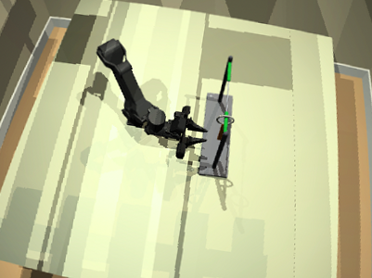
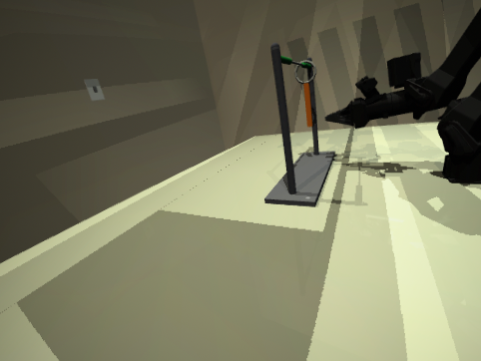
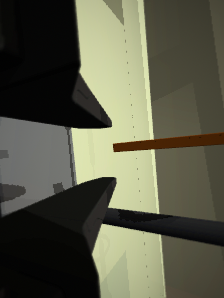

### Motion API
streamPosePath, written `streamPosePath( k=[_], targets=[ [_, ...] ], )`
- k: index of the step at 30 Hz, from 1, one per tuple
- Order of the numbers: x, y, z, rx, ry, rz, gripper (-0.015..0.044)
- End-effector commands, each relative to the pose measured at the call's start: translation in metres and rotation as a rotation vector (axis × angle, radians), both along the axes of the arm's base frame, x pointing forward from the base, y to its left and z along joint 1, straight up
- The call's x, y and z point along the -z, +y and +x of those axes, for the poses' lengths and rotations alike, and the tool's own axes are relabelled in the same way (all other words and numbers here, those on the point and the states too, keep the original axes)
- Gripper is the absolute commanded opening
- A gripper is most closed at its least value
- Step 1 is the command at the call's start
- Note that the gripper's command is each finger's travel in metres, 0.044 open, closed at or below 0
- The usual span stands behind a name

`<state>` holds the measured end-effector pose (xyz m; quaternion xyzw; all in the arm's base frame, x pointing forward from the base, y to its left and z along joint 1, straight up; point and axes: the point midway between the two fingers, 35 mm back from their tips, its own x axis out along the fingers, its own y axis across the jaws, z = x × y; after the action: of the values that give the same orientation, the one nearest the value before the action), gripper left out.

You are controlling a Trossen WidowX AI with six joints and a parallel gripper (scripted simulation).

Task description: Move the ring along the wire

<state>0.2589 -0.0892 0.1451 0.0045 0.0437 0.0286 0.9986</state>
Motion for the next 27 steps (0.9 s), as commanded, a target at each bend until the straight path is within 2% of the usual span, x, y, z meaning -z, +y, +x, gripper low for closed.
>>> streamPosePath(
  k=[1,27],
  targets=[
    [-0.004,0.0,0.001,0.003,-0.012,-0.022,0.016],
    [-0.006,-0.001,0.035,0.003,-0.014,-0.022,0.016]
  ],
)
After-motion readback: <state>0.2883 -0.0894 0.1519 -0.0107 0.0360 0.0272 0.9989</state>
